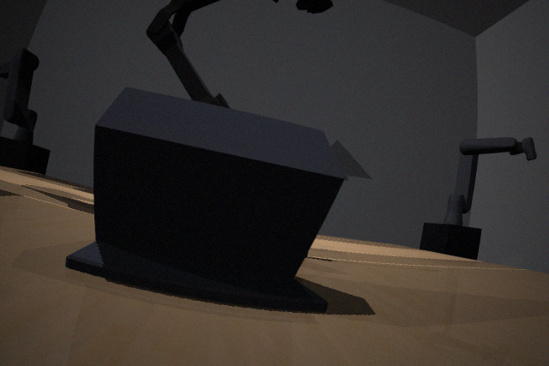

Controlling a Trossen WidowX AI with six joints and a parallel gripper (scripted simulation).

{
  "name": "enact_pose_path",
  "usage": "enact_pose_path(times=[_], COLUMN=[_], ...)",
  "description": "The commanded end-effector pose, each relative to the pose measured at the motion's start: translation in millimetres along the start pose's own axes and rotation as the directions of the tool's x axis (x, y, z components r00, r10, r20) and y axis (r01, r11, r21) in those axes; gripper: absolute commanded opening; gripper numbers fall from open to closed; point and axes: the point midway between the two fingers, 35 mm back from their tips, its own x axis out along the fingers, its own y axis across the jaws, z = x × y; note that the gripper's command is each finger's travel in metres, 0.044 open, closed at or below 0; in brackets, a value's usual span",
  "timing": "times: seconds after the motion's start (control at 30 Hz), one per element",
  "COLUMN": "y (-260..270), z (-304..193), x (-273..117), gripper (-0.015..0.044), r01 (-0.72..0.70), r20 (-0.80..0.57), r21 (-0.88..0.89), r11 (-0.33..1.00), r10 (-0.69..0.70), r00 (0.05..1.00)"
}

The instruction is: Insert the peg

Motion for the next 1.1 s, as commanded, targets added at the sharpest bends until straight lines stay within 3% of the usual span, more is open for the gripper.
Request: enact_pose_path(times=[0.0,0.53,1.07], y=[7.4,51.4,124.9], z=[16.3,63.5,100.2], x=[19.9,84.2,133.0], gripper=[0.044,0.044,0.044], r01=[-0.063,-0.31,-0.584], r20=[0.039,0.164,0.288], r21=[0.009,0.066,0.149], r11=[0.998,0.948,0.798], r10=[0.062,0.297,0.53], r00=[0.997,0.941,0.798])
